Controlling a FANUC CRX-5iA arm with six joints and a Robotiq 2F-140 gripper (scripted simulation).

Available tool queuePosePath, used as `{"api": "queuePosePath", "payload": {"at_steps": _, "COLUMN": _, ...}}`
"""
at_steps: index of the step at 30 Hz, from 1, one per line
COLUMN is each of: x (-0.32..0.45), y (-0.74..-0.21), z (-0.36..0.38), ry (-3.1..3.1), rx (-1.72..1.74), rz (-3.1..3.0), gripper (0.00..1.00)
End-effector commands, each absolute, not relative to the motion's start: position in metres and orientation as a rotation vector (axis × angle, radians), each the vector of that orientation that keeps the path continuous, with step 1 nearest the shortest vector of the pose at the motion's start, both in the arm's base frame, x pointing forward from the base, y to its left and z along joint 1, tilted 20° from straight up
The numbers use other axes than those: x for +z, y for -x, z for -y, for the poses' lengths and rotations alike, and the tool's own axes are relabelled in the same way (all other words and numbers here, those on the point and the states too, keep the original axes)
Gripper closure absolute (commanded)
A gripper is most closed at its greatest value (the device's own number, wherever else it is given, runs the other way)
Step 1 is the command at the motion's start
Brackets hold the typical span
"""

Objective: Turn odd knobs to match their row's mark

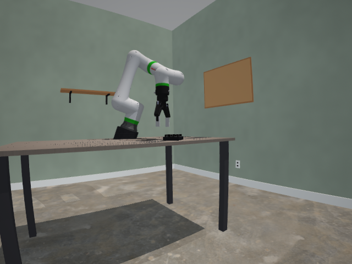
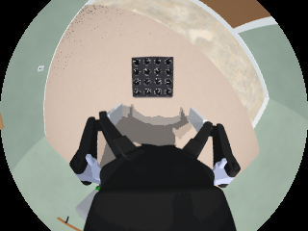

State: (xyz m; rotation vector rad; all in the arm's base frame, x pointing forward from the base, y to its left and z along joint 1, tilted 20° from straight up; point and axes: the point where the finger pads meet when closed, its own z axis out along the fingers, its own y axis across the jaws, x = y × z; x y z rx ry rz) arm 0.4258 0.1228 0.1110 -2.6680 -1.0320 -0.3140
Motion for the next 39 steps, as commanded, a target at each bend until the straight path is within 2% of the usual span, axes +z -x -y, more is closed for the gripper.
{"api": "queuePosePath", "payload": {"at_steps": 1, "x": 0.109, "y": -0.42, "z": -0.116, "ry": 2.668, "rx": -0.315, "rz": 1.032, "gripper": 0.0}}
{"api": "queuePosePath", "payload": {"at_steps": 39, "x": 0.103, "y": -0.406, "z": -0.101, "ry": 2.668, "rx": -0.315, "rz": 1.032, "gripper": 0.0}}
